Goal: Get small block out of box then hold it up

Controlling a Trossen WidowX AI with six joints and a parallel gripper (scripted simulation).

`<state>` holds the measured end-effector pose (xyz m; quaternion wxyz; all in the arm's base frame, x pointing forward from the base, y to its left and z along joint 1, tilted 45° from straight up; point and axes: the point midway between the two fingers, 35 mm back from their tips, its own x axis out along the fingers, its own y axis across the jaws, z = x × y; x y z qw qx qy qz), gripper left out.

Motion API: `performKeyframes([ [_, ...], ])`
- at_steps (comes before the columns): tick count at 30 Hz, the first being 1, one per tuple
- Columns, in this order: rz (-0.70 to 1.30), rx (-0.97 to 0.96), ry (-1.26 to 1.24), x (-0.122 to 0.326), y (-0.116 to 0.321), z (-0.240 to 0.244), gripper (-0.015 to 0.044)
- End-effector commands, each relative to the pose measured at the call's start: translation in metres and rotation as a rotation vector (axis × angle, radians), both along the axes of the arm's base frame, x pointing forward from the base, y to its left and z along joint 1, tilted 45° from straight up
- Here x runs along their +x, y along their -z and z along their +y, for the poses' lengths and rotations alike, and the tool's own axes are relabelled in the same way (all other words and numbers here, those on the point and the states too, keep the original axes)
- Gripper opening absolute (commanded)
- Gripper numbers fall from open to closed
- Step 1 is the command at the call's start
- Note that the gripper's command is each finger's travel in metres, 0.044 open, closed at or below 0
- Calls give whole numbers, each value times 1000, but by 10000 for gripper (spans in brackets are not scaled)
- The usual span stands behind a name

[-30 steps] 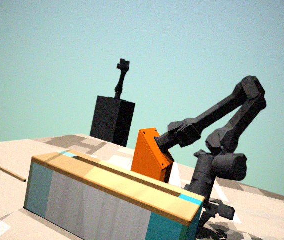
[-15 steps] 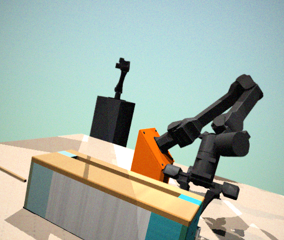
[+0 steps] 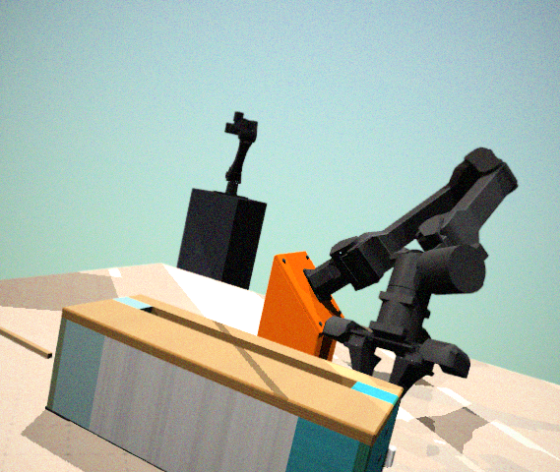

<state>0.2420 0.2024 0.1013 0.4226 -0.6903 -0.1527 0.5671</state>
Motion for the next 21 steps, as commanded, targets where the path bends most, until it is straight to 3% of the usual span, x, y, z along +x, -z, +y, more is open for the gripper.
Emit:
performKeyframes([
  [1, 115, 52, 102, 0, -1, -4, 0],
  [21, 691, 291, 606, -2, 1, -26, 0],
])
